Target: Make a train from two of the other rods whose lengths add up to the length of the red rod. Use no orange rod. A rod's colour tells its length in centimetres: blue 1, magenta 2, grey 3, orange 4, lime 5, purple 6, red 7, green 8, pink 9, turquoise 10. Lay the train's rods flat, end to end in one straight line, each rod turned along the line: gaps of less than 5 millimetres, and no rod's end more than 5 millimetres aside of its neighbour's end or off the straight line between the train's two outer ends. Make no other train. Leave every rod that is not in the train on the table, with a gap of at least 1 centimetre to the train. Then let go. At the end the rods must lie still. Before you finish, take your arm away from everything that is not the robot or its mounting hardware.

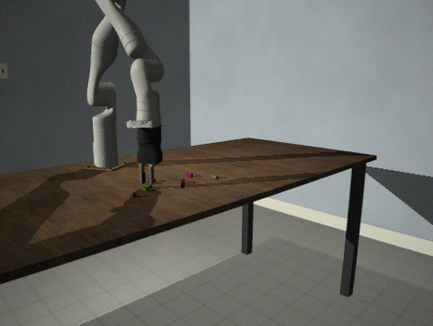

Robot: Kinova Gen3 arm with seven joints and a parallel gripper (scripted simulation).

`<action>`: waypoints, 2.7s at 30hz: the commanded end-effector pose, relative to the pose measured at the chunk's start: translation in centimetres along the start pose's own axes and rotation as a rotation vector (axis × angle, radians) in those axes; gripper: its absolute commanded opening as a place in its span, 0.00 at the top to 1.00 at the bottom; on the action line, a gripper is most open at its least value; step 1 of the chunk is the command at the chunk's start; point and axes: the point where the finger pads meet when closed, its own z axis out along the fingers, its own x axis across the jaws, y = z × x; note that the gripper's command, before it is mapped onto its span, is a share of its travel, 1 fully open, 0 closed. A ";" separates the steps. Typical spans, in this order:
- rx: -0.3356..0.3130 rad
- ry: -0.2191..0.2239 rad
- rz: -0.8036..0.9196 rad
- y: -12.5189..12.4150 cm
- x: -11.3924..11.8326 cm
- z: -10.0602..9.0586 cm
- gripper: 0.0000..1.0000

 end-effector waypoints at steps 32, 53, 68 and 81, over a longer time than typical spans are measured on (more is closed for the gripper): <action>0.004 -0.004 0.006 -0.3 -0.2 0.0 0.46; 0.004 -0.004 0.006 -0.3 -0.2 0.0 0.46; 0.003 -0.002 0.005 -0.2 -0.1 0.4 0.46; 0.002 0.000 0.005 -0.1 0.0 1.6 0.46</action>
